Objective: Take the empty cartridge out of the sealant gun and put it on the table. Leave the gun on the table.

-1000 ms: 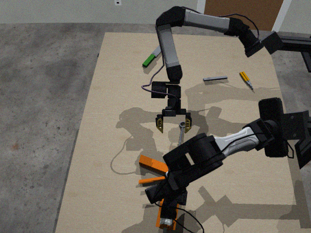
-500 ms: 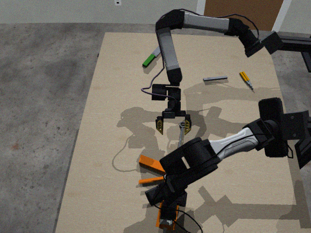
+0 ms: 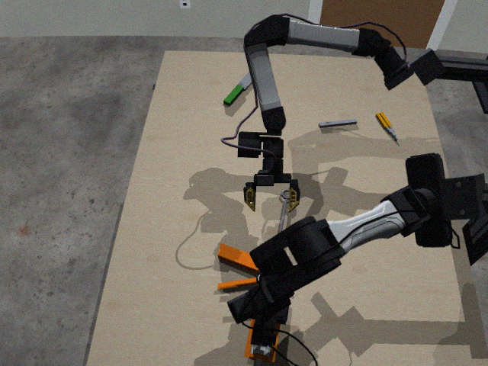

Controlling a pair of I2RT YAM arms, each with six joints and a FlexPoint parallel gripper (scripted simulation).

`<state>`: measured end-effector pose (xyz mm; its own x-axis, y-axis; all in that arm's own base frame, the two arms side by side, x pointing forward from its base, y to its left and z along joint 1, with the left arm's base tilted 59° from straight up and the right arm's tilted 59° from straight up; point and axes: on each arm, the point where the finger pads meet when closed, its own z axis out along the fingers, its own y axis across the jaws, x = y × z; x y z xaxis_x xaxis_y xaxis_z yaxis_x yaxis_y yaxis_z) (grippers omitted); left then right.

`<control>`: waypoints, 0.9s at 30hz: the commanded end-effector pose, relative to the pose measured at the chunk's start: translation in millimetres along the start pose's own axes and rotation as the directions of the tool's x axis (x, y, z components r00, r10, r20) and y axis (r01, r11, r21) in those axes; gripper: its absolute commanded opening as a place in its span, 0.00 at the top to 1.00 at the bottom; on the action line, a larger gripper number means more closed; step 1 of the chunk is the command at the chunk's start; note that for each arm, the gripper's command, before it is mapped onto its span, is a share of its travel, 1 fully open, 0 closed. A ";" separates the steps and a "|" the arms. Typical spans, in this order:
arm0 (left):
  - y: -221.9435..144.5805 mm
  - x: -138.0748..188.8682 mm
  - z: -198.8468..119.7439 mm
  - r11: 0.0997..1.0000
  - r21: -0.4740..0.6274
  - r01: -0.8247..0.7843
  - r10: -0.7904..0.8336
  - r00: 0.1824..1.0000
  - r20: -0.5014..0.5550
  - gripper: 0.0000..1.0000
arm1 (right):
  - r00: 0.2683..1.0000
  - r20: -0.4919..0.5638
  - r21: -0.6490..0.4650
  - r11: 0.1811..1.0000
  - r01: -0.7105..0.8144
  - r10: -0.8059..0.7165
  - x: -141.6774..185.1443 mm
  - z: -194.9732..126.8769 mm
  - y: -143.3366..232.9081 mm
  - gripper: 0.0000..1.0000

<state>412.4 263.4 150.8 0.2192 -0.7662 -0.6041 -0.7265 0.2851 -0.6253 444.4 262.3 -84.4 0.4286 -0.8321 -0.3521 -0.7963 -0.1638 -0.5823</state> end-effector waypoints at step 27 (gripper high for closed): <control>-10.3 -9.2 -33.4 0.999 0.014 0.029 -0.025 0.974 -0.226 0.65 | 1.000 0.010 0.029 1.000 -0.012 0.012 2.1 -3.0 -11.9 0.00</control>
<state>399.2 252.8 170.7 0.0947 -0.8769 -0.4713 -0.7168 0.2685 -0.6435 444.4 262.3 -84.4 0.4286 -0.8320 -0.3523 -0.7964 -0.1637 -0.5822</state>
